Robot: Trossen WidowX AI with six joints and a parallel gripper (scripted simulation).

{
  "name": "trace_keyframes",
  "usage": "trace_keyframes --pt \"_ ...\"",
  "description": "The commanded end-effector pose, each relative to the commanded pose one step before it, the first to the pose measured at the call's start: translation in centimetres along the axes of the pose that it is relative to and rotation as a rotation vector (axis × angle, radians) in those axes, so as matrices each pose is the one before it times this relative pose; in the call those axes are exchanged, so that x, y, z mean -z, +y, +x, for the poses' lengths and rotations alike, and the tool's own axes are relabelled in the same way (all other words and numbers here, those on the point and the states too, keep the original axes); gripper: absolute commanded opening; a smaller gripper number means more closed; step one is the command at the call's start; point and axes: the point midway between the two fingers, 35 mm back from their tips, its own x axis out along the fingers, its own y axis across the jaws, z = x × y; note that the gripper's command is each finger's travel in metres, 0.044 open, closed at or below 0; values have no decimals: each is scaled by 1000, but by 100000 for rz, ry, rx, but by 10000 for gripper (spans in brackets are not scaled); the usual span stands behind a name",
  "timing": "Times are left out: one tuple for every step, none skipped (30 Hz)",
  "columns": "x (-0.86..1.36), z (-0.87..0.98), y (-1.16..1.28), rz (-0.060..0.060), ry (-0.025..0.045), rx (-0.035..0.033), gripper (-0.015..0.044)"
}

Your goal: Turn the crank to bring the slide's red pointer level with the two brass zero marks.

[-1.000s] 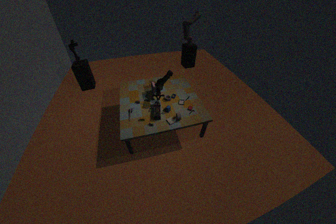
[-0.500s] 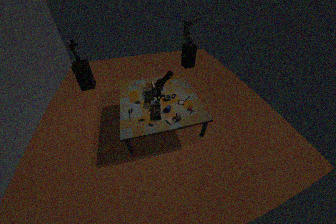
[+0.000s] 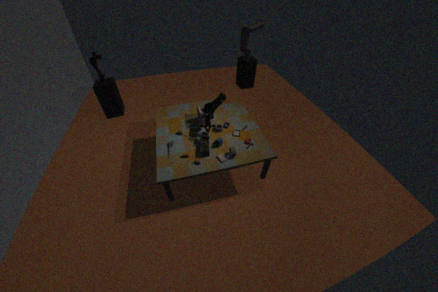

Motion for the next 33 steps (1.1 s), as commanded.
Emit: trace_keyframes --pt "629 624 195 -603 708 -191 0" --pt "114 114 -21 5 3 -3 0" --pt "120 110 -30 5 3 -2 0" --pt "118 110 -39 5 3 -2 0" --pt "110 112 -45 4 3 -2 0" --pt "112 111 -53 4 3 -2 0" --pt "116 109 -63 4 3 -1 0" --pt "111 110 -72 3 3 -1 0" --pt "57 64 -85 0 0 1 0" --pt "-12 -10 -39 -2 -1 1 0" --pt "-18 -14 -23 -2 -1 1 0" --pt "-9 -16 -18 -1 0 1 0" --pt "-4 -15 -10 -1 0 1 0" --pt "-1 -9 -5 0 0 0 0" --pt "0 0 0 0 0 0 0" --pt "8 0 -12 0 0 0 0" --pt "0 0 0 0 0 0 0" --pt "6 4 -8 0 0 0 0" --pt "0 0 0 0 0 0 0" --pt "0 0 0 0 0 0 0" --pt "0 0 0 0 0 0 0" --pt "0 0 0 0 0 0 0" --pt "10 -1 -7 0 0 0 0" --pt "0 0 0 0 0 0 0" --pt "-74 -76 40 185 7 -431 0" --pt "0 0 0 0 0 0 0" --pt "0 0 0 0 0 0 0" --pt "0 0 0 0 0 0 0" --pt "0 0 0 0 0 0 0" --pt "0 0 0 0 0 0 0" --pt "0 0 0 0 0 0 0" --pt "0 0 0 0 0 0 0" --pt "0 0 0 0 0 0 0"
